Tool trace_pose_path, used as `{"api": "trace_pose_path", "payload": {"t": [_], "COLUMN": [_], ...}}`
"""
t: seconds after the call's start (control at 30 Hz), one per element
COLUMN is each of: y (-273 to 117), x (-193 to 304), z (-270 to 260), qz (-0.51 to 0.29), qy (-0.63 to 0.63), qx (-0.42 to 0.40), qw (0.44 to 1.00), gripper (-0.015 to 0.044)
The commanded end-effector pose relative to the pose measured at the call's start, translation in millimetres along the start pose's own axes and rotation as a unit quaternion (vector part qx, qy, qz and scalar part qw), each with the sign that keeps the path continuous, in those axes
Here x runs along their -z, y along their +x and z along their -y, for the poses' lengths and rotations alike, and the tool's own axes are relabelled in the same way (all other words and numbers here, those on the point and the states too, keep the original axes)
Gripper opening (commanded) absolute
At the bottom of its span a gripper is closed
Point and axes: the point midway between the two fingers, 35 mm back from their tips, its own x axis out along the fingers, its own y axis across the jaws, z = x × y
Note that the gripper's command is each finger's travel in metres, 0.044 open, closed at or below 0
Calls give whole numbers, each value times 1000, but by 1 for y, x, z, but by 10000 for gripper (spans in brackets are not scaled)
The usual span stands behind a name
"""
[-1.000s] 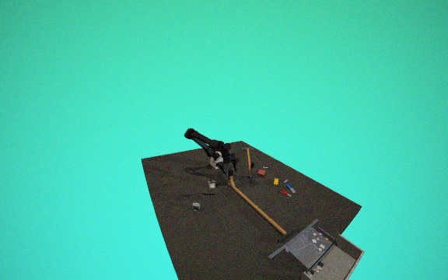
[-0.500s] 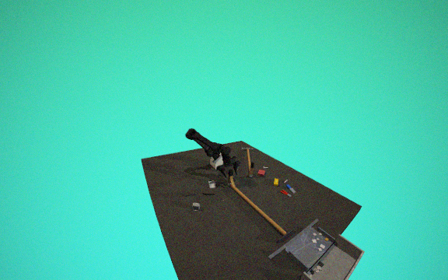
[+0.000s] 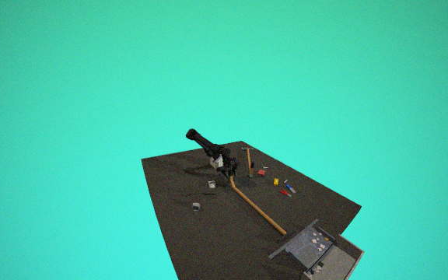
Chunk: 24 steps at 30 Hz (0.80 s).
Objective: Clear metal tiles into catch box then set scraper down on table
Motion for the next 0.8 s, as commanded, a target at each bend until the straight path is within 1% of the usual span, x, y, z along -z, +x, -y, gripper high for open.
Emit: {"api": "trace_pose_path", "payload": {"t": [0.0,0.13,0.33,0.4,0.77], "y": [0,0,0,0,-2], "x": [0,0,0,0,-1], "z": [0,0,0,0,-5], "qz": [0,0,0,0,-1], "qy": [1,1,1,1,-1], "qx": [0,0,0,0,1], "qw": [1000,1000,1000,1000,1000], "gripper": [204,99,59,6,0]}}
